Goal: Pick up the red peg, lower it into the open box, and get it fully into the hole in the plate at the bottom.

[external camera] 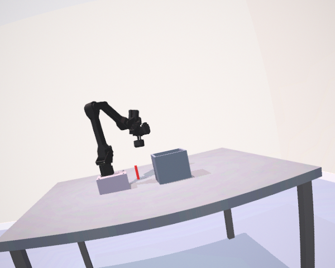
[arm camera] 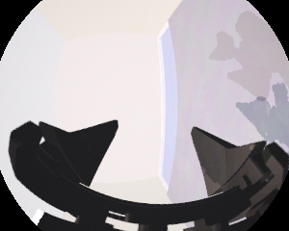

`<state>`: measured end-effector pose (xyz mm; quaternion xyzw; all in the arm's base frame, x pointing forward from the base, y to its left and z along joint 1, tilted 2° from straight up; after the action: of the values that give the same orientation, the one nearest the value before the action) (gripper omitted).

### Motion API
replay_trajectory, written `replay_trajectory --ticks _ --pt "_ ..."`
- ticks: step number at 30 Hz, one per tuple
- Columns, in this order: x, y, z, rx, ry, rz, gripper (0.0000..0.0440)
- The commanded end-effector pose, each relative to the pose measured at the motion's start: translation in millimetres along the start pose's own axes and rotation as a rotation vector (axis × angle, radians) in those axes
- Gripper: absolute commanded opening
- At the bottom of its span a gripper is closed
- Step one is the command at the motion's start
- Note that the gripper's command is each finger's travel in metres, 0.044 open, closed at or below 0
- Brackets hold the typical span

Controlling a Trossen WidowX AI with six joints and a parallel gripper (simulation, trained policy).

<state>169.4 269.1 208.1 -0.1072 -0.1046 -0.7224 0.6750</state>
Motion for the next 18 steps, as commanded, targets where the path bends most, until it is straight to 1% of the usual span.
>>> replay_trajectory --ticks 1,10,18 --pt "8.7 10.2 0.7 -0.078 -0.071 -0.059 0.0440" --pt "37.2 27.7 -4.6 -0.289 -0.262 -0.191 0.0440" --pt "66.3 30.7 -11.6 -0.488 -0.429 -0.291 0.0440"
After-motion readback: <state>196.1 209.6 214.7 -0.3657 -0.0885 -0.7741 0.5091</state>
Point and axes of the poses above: the point midway between the two fingers, 35 mm back from their tips, its own x axis back along the fingers, its own z axis across the jaws, y = z × x, the point moved 10 cm from there along x, back along the fingers, and after that the axes turned 2 degrees about x, right-handed, at the moved point
